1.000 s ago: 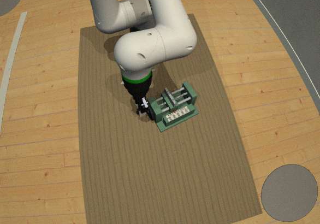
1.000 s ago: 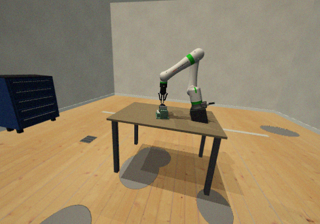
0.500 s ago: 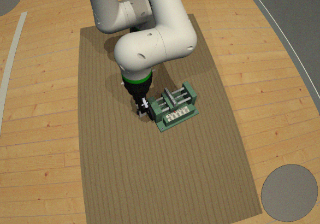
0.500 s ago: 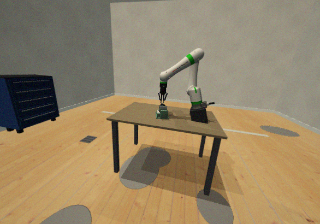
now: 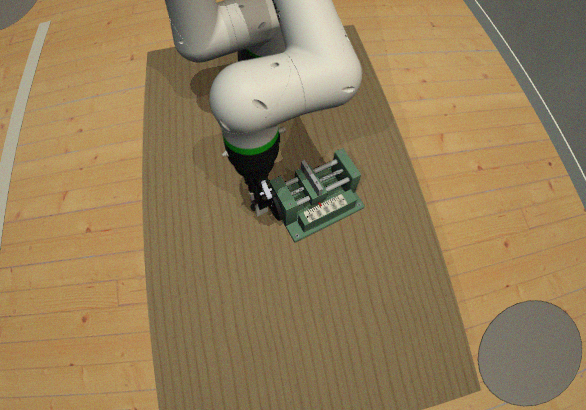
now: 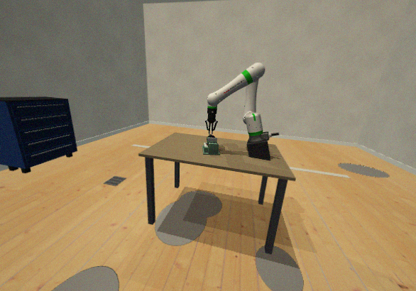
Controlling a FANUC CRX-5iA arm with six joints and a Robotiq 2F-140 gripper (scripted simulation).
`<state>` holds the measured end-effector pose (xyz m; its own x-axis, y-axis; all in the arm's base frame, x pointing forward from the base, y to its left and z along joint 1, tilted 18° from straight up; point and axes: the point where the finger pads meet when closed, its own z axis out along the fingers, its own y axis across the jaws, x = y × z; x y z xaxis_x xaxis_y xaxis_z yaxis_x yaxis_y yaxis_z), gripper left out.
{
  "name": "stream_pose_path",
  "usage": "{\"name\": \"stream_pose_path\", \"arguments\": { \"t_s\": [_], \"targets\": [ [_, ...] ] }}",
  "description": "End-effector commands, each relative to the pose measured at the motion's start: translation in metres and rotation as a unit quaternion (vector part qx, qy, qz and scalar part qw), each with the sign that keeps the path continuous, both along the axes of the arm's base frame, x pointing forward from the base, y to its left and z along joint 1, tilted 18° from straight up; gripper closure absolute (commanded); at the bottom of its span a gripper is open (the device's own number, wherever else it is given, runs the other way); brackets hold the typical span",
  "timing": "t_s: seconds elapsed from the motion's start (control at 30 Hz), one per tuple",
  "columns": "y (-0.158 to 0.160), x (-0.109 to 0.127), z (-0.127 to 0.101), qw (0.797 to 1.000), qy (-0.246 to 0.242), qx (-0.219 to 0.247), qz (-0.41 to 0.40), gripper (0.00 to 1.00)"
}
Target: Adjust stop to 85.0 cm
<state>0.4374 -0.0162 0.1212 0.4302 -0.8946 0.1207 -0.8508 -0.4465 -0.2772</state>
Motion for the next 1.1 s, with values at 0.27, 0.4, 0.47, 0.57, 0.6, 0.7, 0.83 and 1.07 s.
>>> {"name": "stream_pose_path", "arguments": {
  "t_s": [0.27,0.4,0.47,0.57,0.6,0.7,0.83,1.07],
  "targets": [
    [0.001,0.003,0.000,1.000,0.000,0.000,0.000,0.96],
    [0.002,0.005,0.000,1.000,0.000,0.000,0.000,0.96],
    [0.003,0.006,0.000,1.000,0.000,0.000,0.000,0.96],
    [0.004,0.007,0.000,1.000,0.000,0.000,0.000,0.96],
    [0.004,0.008,0.000,1.000,0.000,0.000,0.000,0.96],
    [0.005,0.010,-0.001,1.000,0.000,0.000,0.000,0.96],
    [0.005,0.011,-0.001,1.000,0.000,0.000,0.000,0.96],
    [0.007,0.016,-0.003,1.000,0.000,0.000,0.000,0.96]
  ]
}}
